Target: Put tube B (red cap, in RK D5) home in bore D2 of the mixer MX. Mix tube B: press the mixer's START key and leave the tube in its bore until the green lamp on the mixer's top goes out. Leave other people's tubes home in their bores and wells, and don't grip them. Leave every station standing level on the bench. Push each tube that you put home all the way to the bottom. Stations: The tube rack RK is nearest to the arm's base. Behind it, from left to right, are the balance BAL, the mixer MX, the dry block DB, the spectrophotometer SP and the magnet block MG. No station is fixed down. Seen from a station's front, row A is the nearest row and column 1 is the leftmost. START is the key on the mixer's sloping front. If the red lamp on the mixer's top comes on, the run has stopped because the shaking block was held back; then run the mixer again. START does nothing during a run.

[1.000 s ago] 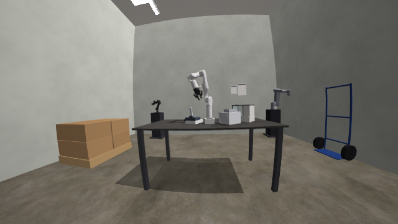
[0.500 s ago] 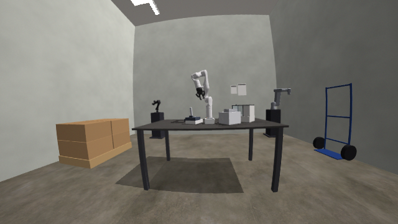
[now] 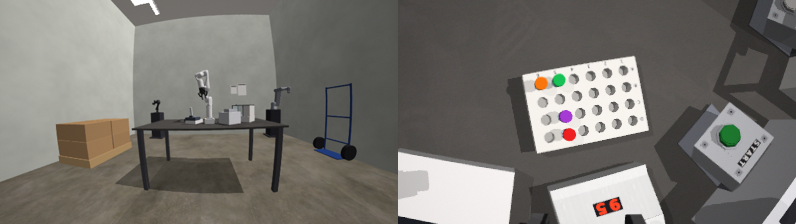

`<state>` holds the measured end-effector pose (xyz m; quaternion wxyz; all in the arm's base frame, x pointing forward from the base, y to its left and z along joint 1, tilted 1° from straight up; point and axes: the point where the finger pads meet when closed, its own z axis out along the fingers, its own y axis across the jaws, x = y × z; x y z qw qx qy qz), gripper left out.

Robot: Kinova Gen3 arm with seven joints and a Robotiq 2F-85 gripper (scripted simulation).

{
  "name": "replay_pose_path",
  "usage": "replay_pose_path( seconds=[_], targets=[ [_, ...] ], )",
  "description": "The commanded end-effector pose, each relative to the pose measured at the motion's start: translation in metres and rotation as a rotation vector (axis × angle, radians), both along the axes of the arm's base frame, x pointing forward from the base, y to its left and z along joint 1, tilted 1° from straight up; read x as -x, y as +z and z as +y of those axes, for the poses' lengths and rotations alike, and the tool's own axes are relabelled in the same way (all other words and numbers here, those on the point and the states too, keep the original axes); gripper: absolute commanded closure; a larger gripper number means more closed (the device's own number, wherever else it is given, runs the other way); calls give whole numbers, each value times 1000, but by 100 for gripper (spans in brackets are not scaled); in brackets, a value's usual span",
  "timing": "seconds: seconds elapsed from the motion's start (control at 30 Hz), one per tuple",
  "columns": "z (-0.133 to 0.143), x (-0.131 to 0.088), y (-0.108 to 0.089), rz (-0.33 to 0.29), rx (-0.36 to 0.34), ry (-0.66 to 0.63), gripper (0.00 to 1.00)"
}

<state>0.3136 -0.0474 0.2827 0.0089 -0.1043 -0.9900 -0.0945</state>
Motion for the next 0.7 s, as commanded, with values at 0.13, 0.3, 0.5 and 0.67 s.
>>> replay_pose_path(
  seconds=[0.13, 0.3, 0.5, 0.67],
  targets=[
    [15, 8, 1, -5, 47, 61, 58],
    [22, 13, 2, -7, 72, 92, 58],
    [32, 18, 2, -9, 102, 132, 58],
    [42, 24, 3, -11, 132, 171, 58]
  ],
)
